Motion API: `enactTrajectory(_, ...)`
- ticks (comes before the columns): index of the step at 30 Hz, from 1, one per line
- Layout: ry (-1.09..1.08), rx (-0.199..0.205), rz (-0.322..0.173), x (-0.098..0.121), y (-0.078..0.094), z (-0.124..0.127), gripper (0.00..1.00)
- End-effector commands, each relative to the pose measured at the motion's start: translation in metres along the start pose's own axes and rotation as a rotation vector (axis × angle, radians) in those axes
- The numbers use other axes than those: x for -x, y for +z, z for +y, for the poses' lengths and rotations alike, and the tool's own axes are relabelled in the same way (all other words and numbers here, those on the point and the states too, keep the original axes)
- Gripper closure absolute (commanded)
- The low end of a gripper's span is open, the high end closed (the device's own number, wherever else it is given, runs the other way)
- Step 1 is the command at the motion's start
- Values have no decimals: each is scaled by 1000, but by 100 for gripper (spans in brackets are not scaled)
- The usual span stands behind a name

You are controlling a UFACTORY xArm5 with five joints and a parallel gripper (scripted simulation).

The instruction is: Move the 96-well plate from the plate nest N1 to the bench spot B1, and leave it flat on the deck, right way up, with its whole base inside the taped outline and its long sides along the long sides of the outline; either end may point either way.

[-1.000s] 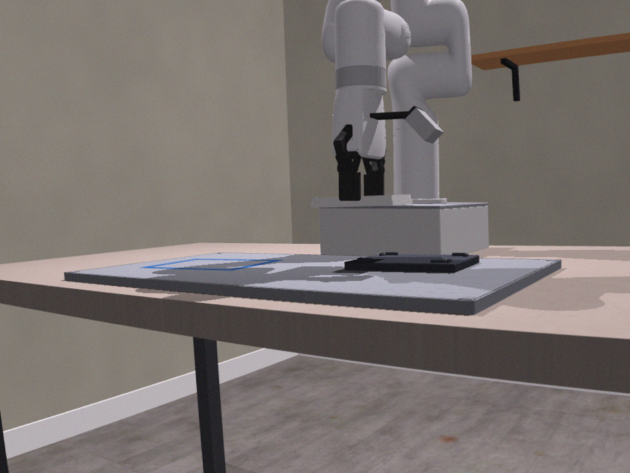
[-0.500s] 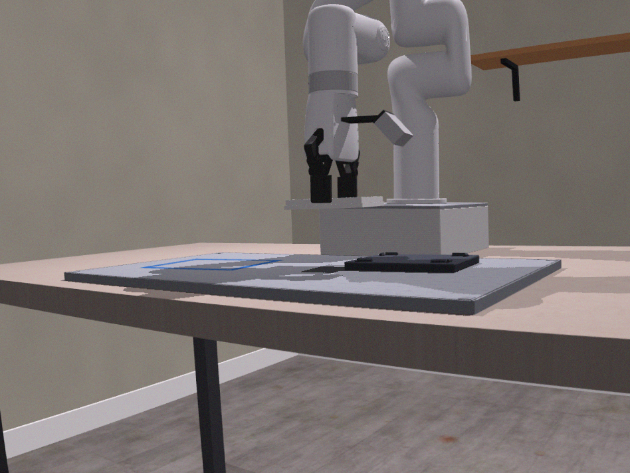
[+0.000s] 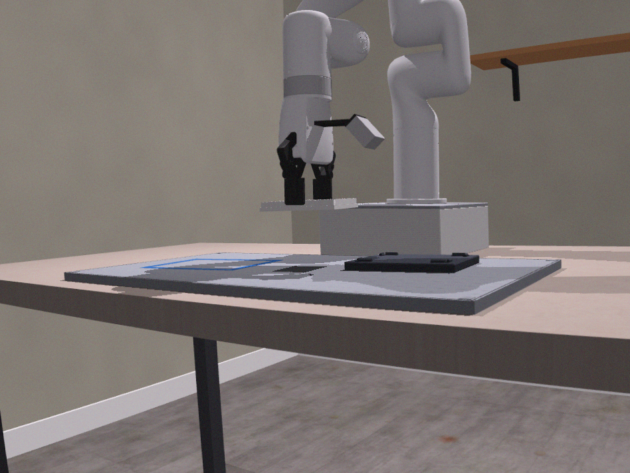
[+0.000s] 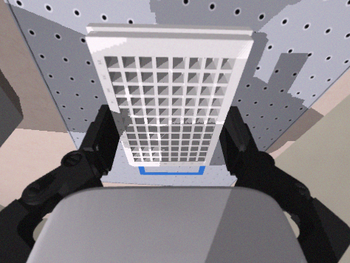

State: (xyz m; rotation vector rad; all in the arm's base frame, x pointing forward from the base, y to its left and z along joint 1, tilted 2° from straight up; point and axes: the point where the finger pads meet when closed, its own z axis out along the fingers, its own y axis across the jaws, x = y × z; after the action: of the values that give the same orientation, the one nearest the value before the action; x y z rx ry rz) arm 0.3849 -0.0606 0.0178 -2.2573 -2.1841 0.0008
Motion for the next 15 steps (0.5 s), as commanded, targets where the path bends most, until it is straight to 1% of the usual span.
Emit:
enactTrajectory(1, -1, 2, 0, 16, 0, 2, 100)
enactTrajectory(3, -1, 2, 0, 16, 0, 2, 100)
enactTrajectory(15, -1, -1, 0, 56, 3, 3, 100)
